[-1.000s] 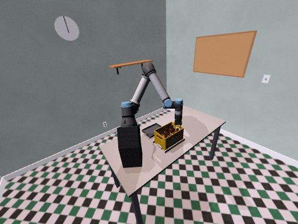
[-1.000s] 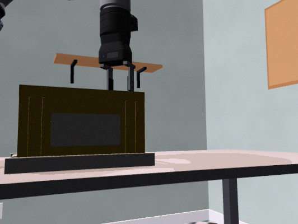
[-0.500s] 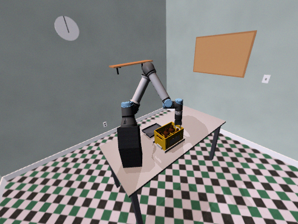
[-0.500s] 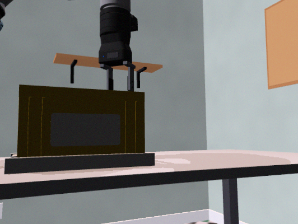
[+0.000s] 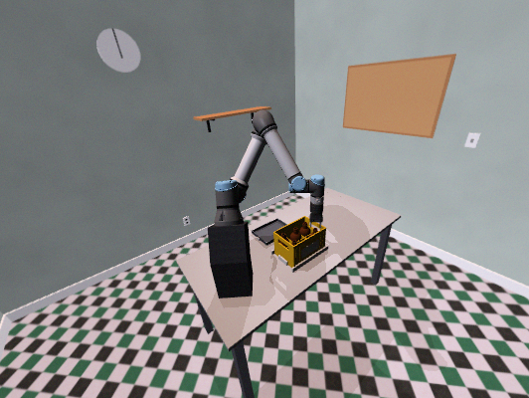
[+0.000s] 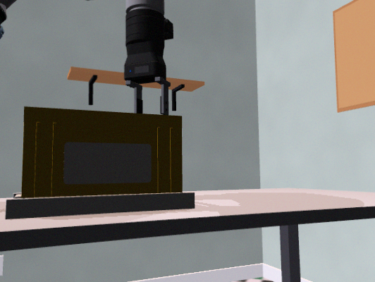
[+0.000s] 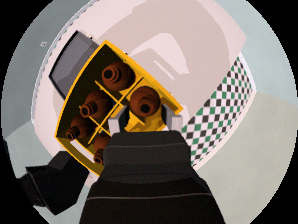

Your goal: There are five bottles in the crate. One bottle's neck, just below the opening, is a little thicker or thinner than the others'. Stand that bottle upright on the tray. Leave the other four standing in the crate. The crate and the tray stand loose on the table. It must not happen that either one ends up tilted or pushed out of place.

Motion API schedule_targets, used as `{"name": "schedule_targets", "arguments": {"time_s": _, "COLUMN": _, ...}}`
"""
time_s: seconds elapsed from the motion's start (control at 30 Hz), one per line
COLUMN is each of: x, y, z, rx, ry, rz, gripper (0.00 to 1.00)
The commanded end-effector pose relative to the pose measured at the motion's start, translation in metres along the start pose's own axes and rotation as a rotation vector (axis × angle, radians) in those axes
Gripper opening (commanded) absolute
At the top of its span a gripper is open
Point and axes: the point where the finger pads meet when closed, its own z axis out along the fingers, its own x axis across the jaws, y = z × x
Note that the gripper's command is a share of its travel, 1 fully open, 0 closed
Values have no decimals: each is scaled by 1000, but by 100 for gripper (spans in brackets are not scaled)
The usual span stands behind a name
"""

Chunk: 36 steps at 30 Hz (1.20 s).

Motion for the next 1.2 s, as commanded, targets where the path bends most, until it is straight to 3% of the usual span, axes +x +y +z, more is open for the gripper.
{"name": "schedule_targets", "arguments": {"time_s": 0.0, "x": 0, "y": 0, "z": 0, "rx": 0, "ry": 1, "rz": 0, "gripper": 100}}
{"name": "schedule_targets", "arguments": {"time_s": 1.17, "x": 1, "y": 0, "z": 29, "rx": 0, "ry": 1, "rz": 0, "gripper": 100}}
